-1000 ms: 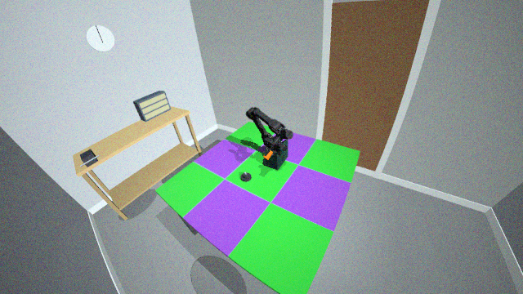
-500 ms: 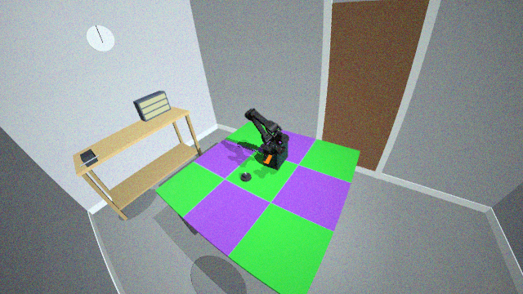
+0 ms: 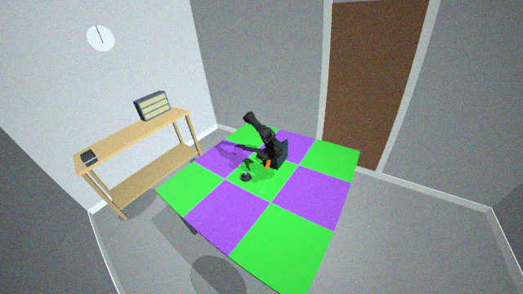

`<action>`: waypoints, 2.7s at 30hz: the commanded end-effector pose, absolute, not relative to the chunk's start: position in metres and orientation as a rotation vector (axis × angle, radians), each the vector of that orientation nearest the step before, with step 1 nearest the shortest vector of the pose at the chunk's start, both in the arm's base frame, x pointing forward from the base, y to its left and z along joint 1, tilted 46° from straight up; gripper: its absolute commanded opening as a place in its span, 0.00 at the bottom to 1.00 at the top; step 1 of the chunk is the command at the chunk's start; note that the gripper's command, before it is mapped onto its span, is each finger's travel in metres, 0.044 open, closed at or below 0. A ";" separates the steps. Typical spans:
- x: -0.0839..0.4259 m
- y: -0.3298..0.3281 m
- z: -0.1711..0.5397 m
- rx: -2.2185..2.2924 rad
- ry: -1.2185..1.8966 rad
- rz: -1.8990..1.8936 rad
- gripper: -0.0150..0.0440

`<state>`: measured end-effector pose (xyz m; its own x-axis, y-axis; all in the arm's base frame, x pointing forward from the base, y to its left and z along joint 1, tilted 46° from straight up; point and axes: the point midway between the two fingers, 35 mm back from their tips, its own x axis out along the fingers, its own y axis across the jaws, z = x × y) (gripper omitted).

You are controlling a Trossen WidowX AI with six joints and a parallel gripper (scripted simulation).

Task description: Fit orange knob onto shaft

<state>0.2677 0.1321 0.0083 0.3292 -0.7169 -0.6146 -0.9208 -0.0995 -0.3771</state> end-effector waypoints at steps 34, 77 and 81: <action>0.295 0.030 -0.099 -1.616 1.764 0.508 0.25; 0.300 0.079 -0.050 -1.612 1.765 0.509 1.00; 0.300 0.079 -0.050 -1.612 1.765 0.509 1.00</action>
<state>0.3017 0.0806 -0.0531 0.0212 -0.7046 -0.7093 -0.9762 0.1385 -0.1668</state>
